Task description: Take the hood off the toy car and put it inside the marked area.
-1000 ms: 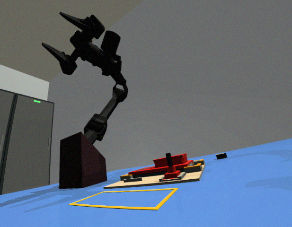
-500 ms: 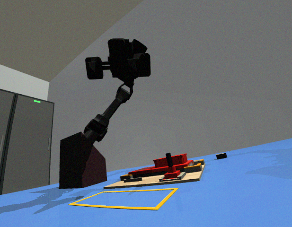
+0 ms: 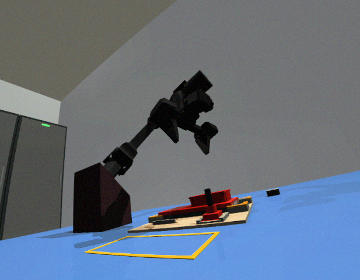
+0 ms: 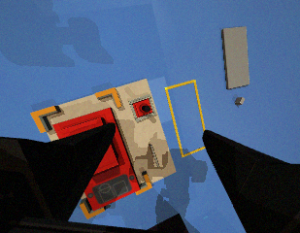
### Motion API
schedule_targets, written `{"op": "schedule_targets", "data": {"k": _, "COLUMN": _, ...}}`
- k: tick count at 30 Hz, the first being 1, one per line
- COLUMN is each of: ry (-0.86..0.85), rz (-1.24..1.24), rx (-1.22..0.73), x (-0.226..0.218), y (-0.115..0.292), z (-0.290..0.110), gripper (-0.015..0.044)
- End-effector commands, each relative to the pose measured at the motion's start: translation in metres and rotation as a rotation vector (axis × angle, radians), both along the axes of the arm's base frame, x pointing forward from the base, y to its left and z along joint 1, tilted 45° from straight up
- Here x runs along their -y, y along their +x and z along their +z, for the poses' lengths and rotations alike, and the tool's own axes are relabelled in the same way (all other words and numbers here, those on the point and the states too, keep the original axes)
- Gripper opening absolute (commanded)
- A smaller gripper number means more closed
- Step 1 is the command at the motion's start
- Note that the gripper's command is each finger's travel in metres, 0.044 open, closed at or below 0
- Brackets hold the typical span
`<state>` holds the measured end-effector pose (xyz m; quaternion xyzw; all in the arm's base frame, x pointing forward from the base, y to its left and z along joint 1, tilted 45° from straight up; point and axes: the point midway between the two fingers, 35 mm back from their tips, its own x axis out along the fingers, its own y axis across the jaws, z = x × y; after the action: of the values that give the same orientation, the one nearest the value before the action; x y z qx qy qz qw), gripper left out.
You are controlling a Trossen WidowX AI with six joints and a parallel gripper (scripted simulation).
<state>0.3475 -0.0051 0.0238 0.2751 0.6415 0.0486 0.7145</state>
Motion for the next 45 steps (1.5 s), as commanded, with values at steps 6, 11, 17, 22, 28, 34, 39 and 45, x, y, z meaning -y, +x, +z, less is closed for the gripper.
{"op": "schedule_targets", "data": {"k": 6, "ry": 0.278, "rz": 0.382, "rx": 0.043, "x": -0.092, "y": -0.019, "z": 0.03, "gripper": 0.044}}
{"op": "schedule_targets", "data": {"k": 11, "ry": 0.3, "rz": 0.407, "rx": 0.048, "x": -0.098, "y": -0.021, "z": 0.033, "gripper": 0.044}}
{"op": "schedule_targets", "data": {"k": 17, "ry": 0.3, "rz": 0.407, "rx": 0.048, "x": -0.1, "y": -0.024, "z": 0.034, "gripper": 0.044}}
{"op": "schedule_targets", "data": {"k": 22, "ry": 0.3, "rz": 0.407, "rx": 0.048, "x": -0.102, "y": -0.024, "z": 0.032, "gripper": 0.044}}
{"op": "schedule_targets", "data": {"k": 28, "ry": 0.3, "rz": 0.407, "rx": 0.048, "x": -0.105, "y": -0.024, "z": 0.029, "gripper": 0.044}}
{"op": "schedule_targets", "data": {"k": 34, "ry": 0.3, "rz": 0.407, "rx": 0.048, "x": -0.108, "y": -0.024, "z": 0.026, "gripper": 0.044}}
{"op": "schedule_targets", "data": {"k": 39, "ry": 0.299, "rz": 0.407, "rx": 0.048, "x": -0.11, "y": -0.024, "z": 0.024, "gripper": 0.044}}
{"op": "schedule_targets", "data": {"k": 45, "ry": 0.3, "rz": 0.407, "rx": 0.048, "x": -0.113, "y": -0.024, "z": 0.021, "gripper": 0.044}}
